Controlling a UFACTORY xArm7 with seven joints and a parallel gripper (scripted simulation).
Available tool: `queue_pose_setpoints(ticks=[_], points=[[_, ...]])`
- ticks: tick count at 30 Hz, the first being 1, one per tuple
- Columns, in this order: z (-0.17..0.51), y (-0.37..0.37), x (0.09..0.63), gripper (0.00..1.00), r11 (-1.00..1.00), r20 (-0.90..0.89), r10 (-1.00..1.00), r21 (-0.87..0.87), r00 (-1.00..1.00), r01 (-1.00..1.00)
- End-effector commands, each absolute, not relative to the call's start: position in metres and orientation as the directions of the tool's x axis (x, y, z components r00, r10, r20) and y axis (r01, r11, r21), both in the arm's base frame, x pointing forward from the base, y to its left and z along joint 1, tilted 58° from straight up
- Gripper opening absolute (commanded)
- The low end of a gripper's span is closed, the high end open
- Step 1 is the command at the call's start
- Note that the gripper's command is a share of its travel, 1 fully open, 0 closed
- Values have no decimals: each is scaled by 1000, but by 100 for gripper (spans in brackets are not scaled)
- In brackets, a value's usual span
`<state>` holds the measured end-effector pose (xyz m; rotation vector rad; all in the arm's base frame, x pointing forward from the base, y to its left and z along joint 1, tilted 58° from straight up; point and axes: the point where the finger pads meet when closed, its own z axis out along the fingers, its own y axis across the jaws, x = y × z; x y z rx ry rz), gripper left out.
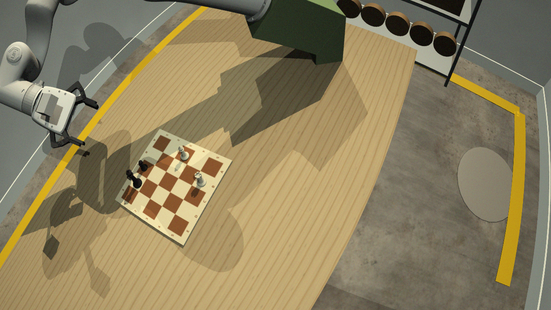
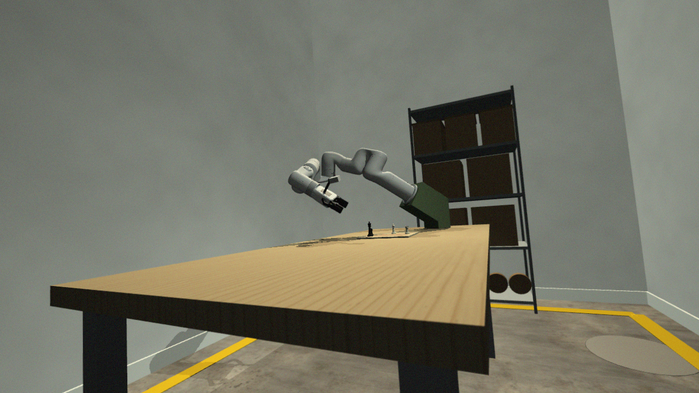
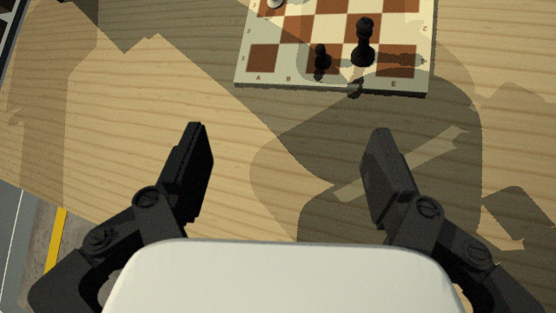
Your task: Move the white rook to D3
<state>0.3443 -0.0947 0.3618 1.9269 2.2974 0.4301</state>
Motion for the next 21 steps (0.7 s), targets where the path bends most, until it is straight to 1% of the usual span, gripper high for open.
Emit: queue_pose_setpoints(ticks=[1,8,10,21], points=[[360,-104,343,100,172,154,962,297,-224,939],[360,-104,343,100,172,154,962,297,-224,939],[350,-121,341,100,202,277,911,344,-305,917],[350,-121,341,100,202,277,911,344,-305,917]])
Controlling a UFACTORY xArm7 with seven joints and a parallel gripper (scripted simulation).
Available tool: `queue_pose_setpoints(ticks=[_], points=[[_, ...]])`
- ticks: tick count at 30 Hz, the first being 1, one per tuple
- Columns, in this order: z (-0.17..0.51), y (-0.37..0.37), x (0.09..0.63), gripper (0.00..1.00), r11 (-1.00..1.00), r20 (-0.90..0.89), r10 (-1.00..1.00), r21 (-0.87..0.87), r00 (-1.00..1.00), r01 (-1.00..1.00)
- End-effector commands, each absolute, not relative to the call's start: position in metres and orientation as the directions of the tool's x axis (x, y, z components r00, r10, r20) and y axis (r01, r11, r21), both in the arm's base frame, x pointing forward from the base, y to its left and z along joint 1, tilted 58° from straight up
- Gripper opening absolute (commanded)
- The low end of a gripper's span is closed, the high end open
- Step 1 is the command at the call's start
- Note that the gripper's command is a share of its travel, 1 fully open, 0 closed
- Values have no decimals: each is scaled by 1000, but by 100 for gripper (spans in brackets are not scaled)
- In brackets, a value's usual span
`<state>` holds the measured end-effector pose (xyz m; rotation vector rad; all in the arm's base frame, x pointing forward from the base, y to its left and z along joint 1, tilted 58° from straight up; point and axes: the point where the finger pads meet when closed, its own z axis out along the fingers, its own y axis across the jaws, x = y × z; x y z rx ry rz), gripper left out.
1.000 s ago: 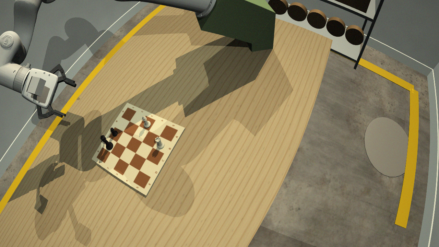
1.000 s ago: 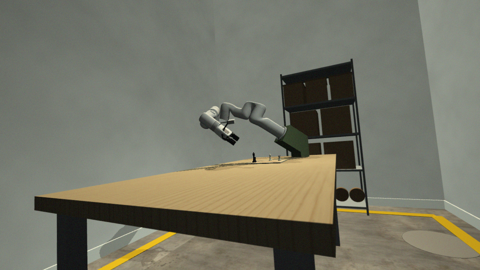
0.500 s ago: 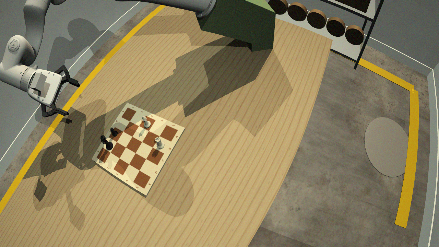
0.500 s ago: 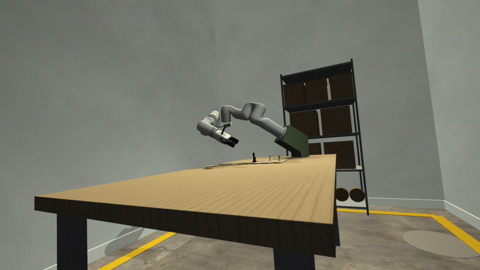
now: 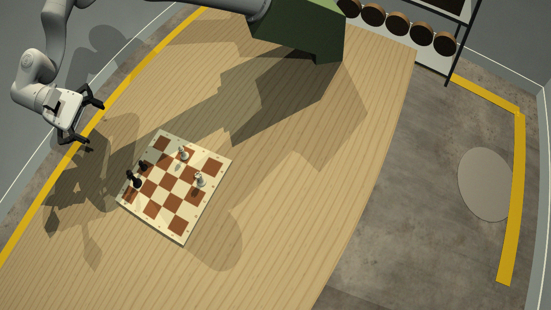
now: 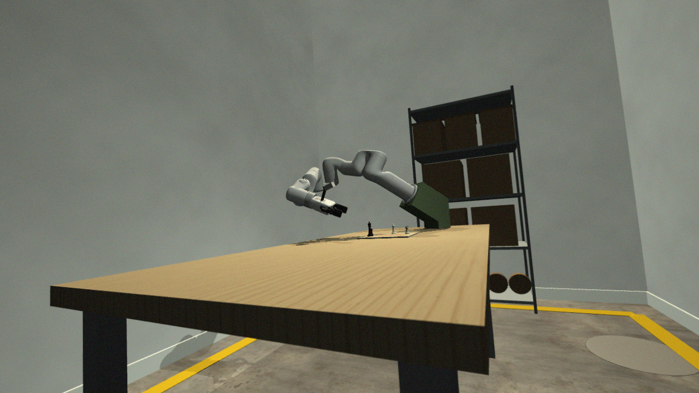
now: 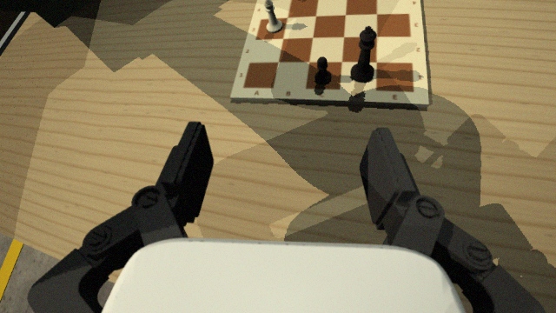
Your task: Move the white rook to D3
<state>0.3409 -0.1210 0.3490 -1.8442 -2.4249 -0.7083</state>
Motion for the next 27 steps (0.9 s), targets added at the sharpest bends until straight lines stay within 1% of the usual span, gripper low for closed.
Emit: queue_pose_setpoints(ticks=[1,3,13,15,24,27], points=[[350,-121,341,100,202,277,911,344,-305,917],[339,-134,340,100,220,370,849,400,-376,890],[339,-134,340,100,220,370,849,400,-376,890],[330,-143,339,100,225,436,788,453,-435,862],[330,-143,339,100,225,436,788,453,-435,862],[322,-149,339,100,223,478,736,498,-480,838]])
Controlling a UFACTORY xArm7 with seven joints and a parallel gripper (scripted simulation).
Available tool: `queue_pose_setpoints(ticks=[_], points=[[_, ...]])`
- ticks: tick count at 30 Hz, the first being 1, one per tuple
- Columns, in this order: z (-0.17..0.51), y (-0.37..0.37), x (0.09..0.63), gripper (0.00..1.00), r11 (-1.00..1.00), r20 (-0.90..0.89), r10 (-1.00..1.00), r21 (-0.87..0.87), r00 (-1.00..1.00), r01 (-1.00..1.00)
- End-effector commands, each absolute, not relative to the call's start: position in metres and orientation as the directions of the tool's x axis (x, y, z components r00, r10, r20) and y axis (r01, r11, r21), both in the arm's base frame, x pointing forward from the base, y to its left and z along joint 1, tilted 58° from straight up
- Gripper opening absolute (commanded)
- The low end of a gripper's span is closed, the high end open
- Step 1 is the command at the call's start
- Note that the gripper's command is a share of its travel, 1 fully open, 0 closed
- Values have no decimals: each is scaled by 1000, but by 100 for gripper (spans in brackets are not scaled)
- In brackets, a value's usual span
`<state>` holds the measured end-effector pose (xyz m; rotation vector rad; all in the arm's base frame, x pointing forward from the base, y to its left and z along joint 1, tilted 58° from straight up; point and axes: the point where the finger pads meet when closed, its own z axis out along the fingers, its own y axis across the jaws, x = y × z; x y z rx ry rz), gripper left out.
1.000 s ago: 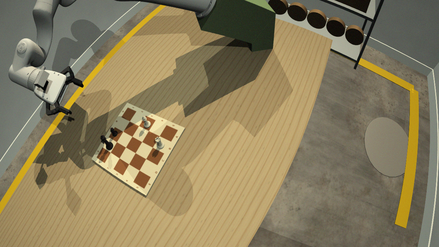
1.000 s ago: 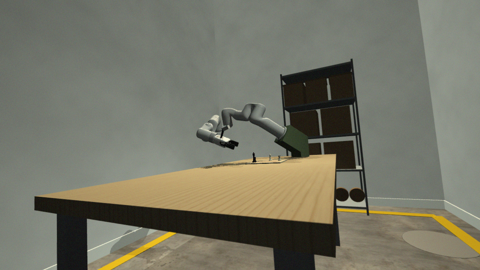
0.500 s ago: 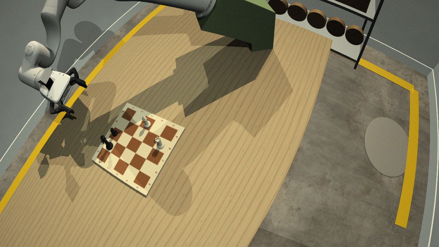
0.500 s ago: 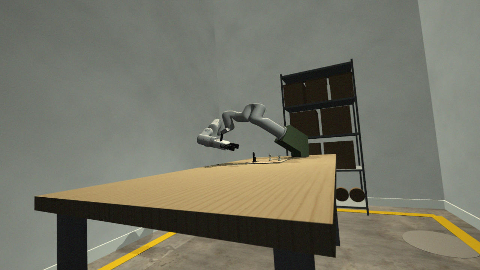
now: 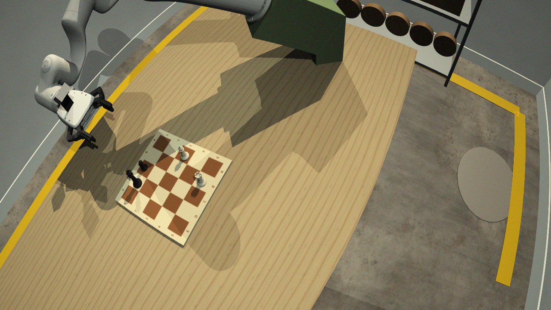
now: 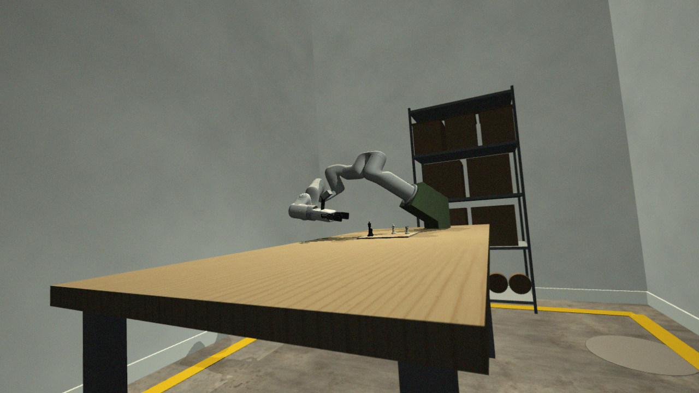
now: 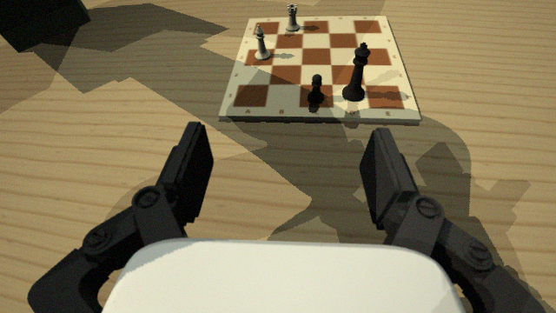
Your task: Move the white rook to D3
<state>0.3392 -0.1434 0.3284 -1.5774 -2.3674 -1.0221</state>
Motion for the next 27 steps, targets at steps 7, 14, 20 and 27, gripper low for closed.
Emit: queue_pose_setpoints(ticks=[7,14,20,27], points=[[322,-149,339,100,223,478,736,498,-480,838],[316,-153,339,100,218,503,697,531,-512,819],[313,-155,339,100,213,516,672,552,-531,806],[311,-156,339,100,210,523,660,562,-540,800]])
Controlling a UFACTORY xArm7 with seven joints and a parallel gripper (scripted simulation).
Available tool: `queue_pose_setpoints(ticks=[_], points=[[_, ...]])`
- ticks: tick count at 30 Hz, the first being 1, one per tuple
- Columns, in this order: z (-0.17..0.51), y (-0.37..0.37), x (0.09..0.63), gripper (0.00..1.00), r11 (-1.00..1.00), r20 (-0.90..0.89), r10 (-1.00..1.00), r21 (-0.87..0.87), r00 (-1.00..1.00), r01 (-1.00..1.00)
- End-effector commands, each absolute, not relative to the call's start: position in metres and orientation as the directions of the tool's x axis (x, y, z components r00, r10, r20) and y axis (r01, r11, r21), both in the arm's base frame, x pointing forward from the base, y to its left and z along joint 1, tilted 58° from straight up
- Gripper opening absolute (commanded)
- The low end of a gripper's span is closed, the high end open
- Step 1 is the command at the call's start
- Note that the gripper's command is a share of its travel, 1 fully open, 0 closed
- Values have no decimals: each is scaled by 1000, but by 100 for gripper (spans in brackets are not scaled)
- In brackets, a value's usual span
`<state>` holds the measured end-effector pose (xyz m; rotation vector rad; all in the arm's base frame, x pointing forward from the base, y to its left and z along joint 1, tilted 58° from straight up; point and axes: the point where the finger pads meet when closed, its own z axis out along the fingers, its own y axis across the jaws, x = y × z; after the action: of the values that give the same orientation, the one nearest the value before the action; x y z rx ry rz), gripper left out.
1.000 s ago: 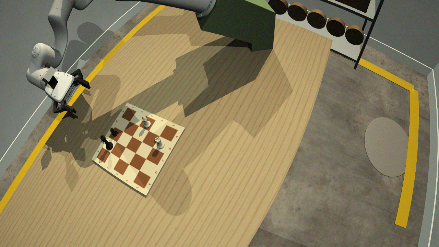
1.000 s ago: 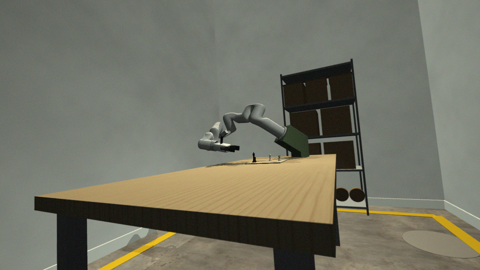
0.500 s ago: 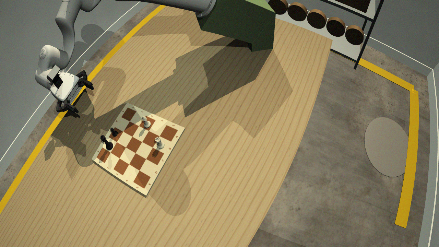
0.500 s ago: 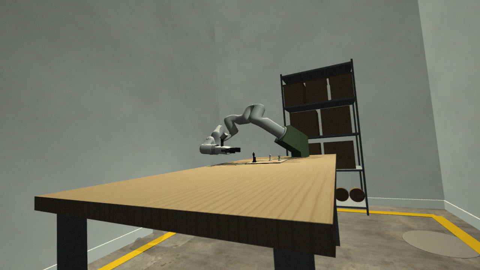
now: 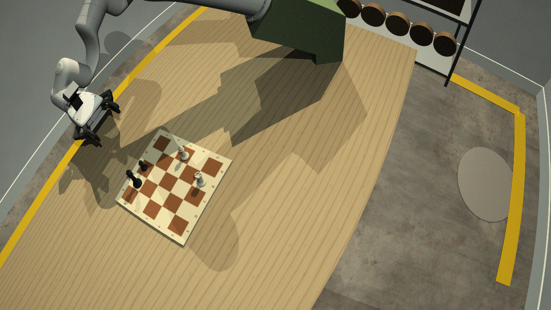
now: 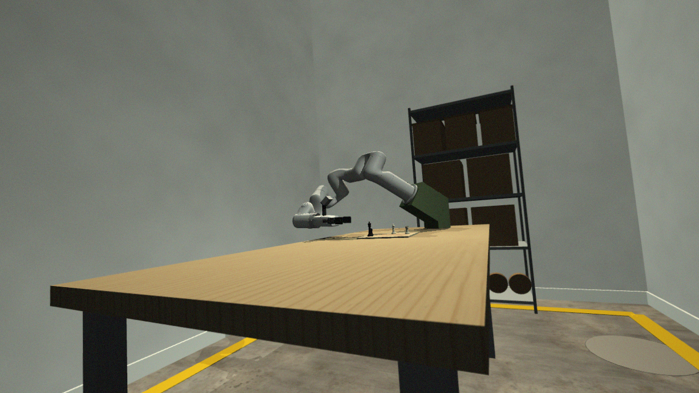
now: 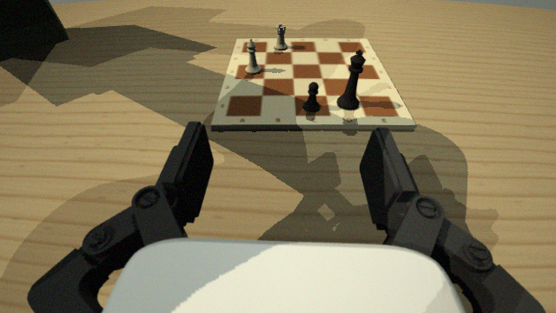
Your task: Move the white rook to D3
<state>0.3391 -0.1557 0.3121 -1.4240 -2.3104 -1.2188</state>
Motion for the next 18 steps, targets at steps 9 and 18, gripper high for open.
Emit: queue_pose_setpoints(ticks=[9,18], points=[[310,-157,339,100,209,524,656,565,-543,798],[310,-157,339,100,209,524,656,565,-543,798]])
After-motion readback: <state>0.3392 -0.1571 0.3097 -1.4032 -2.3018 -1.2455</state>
